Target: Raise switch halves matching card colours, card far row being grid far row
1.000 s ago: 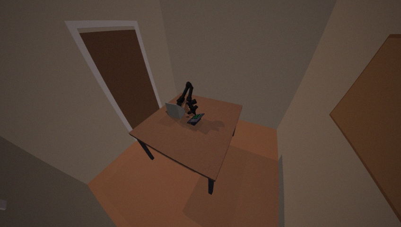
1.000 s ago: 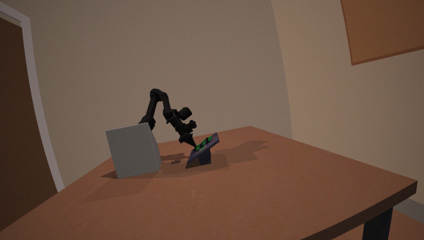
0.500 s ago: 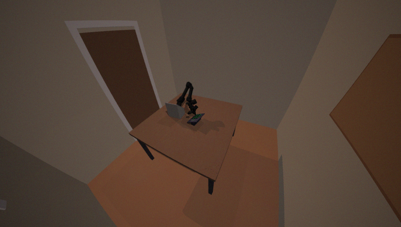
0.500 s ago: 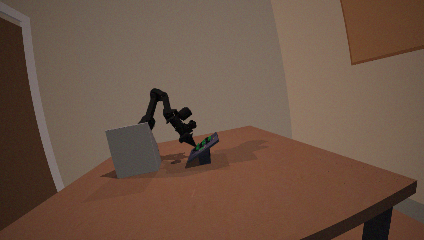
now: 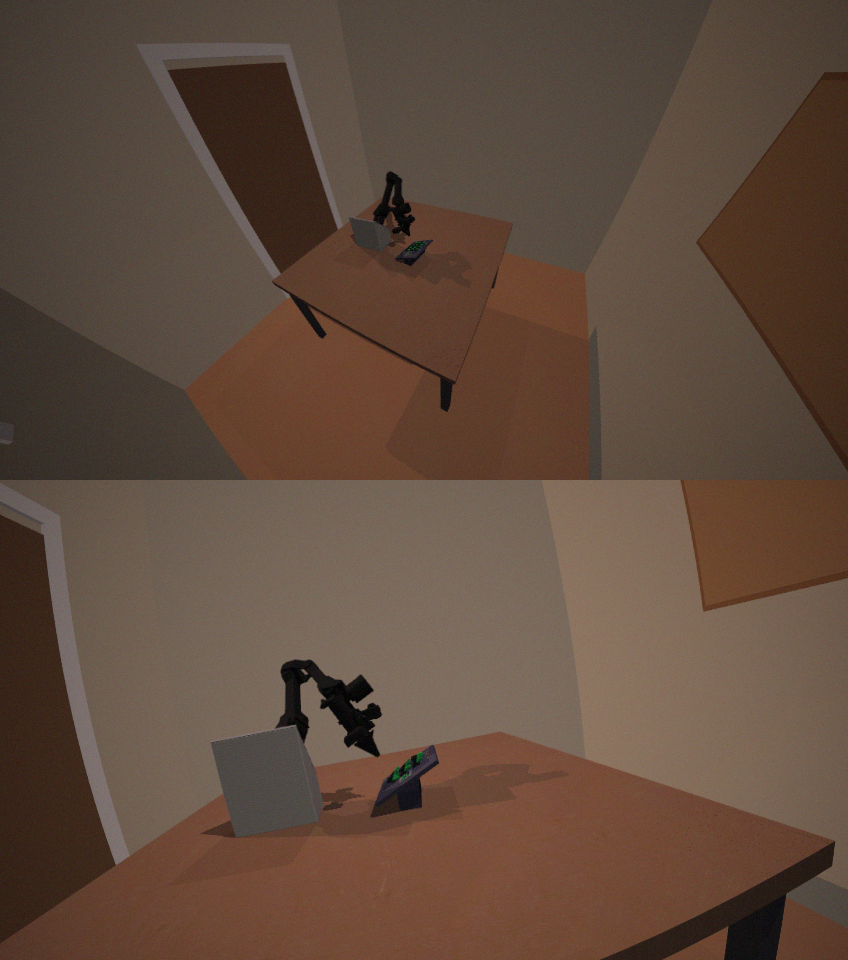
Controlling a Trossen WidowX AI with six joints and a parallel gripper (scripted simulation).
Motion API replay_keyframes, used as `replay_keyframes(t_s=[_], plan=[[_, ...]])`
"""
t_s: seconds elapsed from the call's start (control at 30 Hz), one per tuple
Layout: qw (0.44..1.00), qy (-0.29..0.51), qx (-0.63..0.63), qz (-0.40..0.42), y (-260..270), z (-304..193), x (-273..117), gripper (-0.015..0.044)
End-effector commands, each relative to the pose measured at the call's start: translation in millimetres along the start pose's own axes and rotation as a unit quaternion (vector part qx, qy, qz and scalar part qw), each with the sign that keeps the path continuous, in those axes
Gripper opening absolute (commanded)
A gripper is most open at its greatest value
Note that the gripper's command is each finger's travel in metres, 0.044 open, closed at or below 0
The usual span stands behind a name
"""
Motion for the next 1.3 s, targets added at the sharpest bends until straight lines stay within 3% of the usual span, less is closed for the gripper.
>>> replay_keyframes(t_s=[0.0,0.17,0.4,1.27], plan=[[1.0,0.001,0.002,-0.001,-18,-3,-2,0.0],[1.0,0.0,0.001,0.0,-48,-12,-2,0.0],[1.0,-0.013,0.001,-0.002,-47,-15,32,0.0],[1.0,-0.013,0.002,-0.001,-46,-16,57,0.0]])
Point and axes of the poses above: the point midway between the two fingers, 35 mm back from their tips, its own x axis out along the fingers, its own y axis across the jaws, z = x × y, the point moved 7 cm from there along -x, back along the fingers, and after that the axes turned 14 degrees about -x, right-handed, at the moved point
